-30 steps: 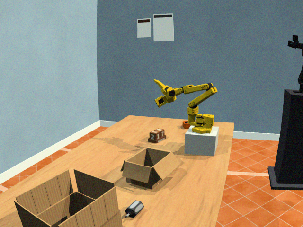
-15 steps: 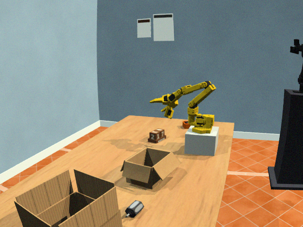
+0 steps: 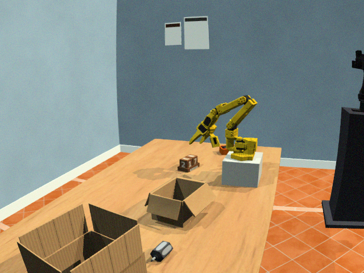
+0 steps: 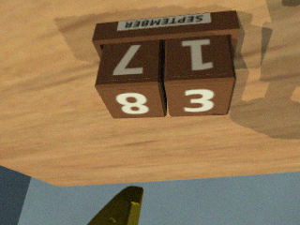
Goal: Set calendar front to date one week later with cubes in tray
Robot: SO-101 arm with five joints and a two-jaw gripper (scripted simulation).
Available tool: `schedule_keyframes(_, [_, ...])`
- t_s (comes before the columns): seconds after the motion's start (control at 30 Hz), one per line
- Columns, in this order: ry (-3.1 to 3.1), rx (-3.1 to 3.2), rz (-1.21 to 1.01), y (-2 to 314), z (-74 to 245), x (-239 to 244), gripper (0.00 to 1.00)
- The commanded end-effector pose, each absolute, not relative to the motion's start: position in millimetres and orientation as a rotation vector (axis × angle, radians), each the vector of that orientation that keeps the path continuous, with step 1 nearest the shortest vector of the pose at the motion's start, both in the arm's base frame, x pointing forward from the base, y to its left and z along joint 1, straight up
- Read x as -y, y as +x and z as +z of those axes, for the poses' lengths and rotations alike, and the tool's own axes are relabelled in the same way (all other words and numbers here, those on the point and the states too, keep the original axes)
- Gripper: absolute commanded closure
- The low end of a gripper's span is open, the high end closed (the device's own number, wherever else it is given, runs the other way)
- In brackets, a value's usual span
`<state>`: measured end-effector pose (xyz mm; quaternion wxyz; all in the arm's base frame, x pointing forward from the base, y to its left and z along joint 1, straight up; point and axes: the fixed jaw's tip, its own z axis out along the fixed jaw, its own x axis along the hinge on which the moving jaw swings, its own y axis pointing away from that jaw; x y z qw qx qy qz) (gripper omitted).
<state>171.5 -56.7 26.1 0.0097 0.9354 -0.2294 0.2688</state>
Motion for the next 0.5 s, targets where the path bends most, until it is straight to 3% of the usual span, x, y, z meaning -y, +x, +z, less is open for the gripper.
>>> schedule_keyframes(0.0, [2.965, 0.540, 0.736, 167.0, 22.5, 53.2, 0.64])
schedule_keyframes(0.47, [3.015, 0.278, 0.571, 155.7, 14.0, 48.9, 0.69])
